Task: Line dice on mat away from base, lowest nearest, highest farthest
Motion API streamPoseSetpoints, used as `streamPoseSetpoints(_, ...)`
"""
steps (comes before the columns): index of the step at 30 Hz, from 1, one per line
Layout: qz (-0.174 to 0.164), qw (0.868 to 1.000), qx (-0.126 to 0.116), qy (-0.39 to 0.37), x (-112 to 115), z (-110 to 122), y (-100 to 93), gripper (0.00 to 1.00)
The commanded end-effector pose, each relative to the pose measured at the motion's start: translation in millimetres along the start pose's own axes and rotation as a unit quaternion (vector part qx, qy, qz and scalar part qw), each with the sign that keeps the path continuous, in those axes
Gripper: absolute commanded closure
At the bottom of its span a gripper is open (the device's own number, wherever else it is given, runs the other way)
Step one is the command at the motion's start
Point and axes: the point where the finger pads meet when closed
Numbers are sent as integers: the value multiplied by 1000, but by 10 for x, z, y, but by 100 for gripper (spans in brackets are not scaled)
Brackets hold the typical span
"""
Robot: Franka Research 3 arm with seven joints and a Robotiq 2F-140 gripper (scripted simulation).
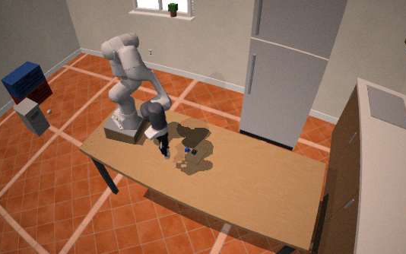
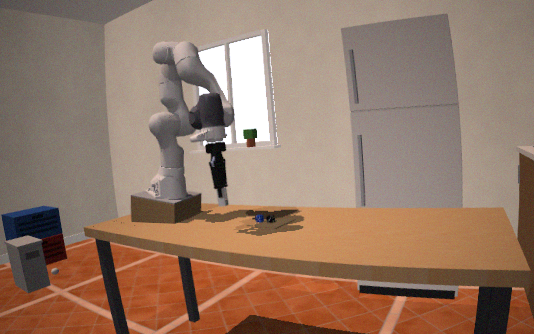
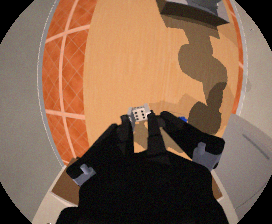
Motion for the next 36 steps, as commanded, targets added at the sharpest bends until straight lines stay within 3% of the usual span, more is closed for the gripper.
streamPoseSetpoints(1, 22, 999, 11, 44, -47, 96, 4, 87)
streamPoseSetpoints(10, 23, 999, 10, 47, 21, 81, 1, 87)
streamPoseSetpoints(11, 25, 998, 8, 55, 154, 59, -4, 87)
streamPoseSetpoints(13, 28, 996, 4, 81, 662, 40, -10, 87)
streamPoseSetpoints(14, 28, 996, 4, 81, 662, 40, -10, 87)
streamPoseSetpoints(15, 28, 995, 2, 97, 1004, 80, -4, 87)
streamPoseSetpoints(20, 28, 994, 2, 102, 1104, 99, -1, 87)
streamPoseSetpoints(24, 27, 992, 3, 121, 1518, 213, 14, 87)
streamPoseSetpoints(26, 27, 992, 3, 121, 1518, 213, 14, 87)
streamPoseSetpoints(29, 25, 990, 5, 137, 1869, 354, 30, 87)
streamPoseSetpoints(34, 23, 988, 8, 150, 2146, 494, 44, 87)
streamPoseSetpoints(36, 23, 988, 9, 151, 2158, 501, 45, 87)
Point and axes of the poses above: the point where the finger pads meet when closed, its own y axis out along the fingers, its own z axis across the jaws, x = y × z, and after that the axes turned 14 degrees about -y, right-handed
